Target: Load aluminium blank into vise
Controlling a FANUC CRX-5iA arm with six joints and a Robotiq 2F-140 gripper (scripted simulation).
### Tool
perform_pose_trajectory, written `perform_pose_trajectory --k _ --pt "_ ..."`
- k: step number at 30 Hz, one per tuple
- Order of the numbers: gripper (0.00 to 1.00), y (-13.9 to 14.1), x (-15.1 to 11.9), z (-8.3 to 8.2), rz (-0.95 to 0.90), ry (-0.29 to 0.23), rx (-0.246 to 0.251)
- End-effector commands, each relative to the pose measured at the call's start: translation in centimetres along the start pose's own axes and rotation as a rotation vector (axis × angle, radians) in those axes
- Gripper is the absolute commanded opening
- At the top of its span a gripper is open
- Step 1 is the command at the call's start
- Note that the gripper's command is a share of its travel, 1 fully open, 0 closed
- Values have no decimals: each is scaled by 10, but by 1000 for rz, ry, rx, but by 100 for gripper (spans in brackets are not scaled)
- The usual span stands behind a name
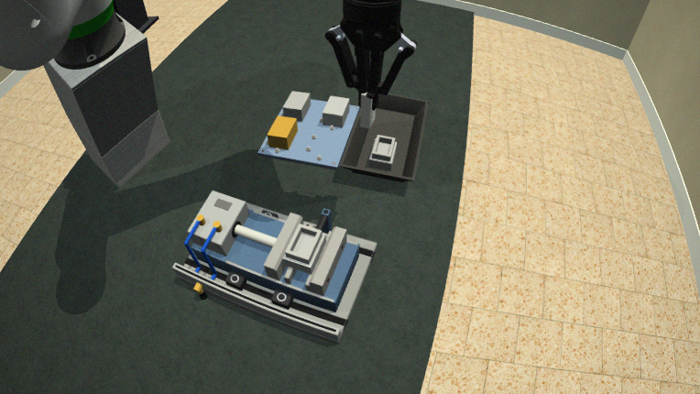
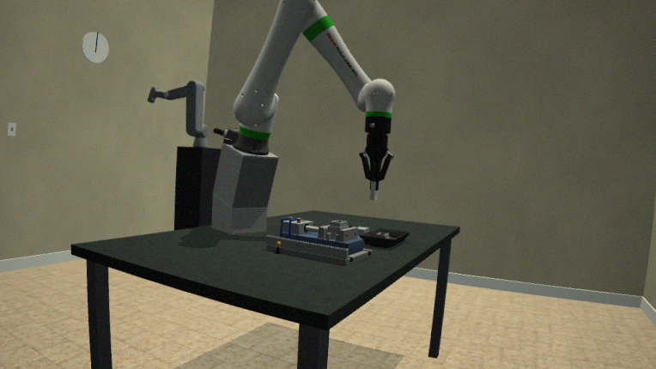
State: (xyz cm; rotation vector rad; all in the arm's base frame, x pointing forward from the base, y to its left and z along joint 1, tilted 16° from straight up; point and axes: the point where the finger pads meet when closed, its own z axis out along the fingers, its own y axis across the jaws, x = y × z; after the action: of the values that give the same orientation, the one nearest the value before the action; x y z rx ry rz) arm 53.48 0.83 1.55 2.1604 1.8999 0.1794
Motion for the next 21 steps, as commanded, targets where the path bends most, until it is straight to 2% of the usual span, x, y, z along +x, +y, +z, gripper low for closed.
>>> perform_pose_trajectory --k 1,7,21 --pt "0 0 0 1 0 0 0" --pt "0 0 0 5 0 0 0" --pt "0 1 0 25 0 0 0"
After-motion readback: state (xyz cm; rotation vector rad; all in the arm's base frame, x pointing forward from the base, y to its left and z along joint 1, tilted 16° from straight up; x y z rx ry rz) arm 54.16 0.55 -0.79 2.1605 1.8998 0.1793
